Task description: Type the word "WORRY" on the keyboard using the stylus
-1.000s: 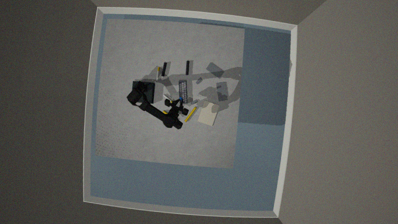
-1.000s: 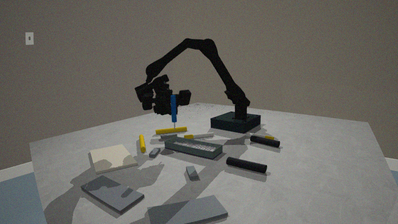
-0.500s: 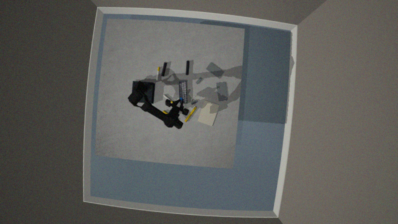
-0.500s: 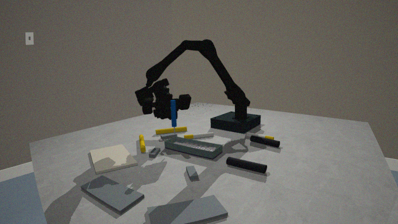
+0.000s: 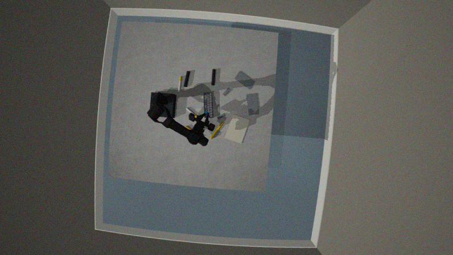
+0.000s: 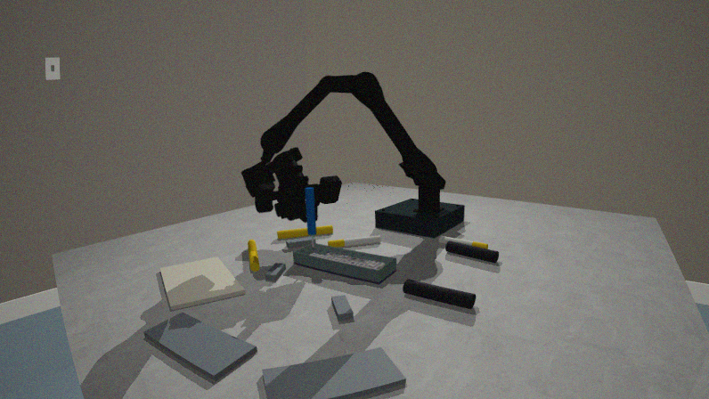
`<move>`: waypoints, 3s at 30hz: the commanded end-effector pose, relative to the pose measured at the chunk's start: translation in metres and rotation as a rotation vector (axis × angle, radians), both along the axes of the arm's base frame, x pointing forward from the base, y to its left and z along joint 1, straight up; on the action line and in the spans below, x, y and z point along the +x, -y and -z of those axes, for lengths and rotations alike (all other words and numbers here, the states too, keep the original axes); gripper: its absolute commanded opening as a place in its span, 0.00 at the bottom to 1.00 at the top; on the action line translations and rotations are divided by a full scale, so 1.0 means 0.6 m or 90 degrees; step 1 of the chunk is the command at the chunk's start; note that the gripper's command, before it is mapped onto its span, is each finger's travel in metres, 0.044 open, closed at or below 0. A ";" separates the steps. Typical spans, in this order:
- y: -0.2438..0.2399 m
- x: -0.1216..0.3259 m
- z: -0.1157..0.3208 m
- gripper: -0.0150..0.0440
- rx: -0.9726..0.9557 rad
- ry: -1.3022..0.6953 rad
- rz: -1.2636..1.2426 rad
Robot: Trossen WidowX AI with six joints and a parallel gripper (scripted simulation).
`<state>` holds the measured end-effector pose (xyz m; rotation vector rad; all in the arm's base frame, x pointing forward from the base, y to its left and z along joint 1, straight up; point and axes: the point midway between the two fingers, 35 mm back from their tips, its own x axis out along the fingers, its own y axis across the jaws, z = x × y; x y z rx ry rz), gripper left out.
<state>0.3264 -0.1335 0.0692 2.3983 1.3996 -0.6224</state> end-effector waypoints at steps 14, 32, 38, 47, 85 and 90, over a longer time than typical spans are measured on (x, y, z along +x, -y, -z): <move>-0.001 -0.001 0.012 0.39 0.004 -0.002 0.002; -0.001 -0.001 0.027 0.39 0.004 -0.002 0.002; -0.001 -0.001 0.031 0.39 0.004 -0.002 0.002; -0.001 -0.001 0.032 0.39 0.004 -0.002 0.002; -0.088 0.022 -0.029 0.25 0.000 -0.003 0.003; -0.130 0.028 -0.032 0.25 0.006 -0.001 0.002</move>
